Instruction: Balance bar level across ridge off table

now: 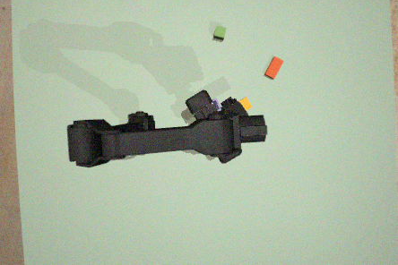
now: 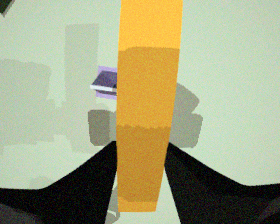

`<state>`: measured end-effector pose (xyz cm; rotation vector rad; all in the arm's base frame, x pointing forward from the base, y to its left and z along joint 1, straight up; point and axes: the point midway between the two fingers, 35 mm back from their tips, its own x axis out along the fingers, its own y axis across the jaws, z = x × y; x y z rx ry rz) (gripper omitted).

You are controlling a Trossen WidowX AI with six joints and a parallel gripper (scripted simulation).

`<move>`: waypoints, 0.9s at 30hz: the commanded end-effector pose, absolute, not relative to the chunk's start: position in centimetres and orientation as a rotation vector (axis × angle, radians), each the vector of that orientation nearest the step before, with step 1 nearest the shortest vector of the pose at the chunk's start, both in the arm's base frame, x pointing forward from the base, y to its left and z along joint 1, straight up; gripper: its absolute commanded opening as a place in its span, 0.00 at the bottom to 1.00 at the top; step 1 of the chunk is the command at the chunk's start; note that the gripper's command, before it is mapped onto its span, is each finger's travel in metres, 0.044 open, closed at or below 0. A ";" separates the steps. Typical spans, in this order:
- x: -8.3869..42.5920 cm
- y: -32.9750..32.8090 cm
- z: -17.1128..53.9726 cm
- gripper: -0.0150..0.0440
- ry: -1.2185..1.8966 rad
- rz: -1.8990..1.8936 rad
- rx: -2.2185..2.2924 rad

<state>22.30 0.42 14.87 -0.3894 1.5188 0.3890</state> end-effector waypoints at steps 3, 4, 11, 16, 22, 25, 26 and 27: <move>21.5 2.2 14.9 0.25 1.525 0.343 -0.347; 21.3 2.5 14.9 0.25 1.526 0.336 -0.339; 20.7 4.0 14.8 0.25 1.531 0.305 -0.305; 20.7 4.1 14.2 0.25 1.531 0.305 -0.305; 20.7 4.2 13.2 0.25 1.531 0.305 -0.305; 20.7 4.2 12.7 0.25 1.531 0.305 -0.305; 20.7 4.2 12.5 0.25 1.531 0.305 -0.305; 20.7 4.2 12.4 0.25 1.531 0.305 -0.305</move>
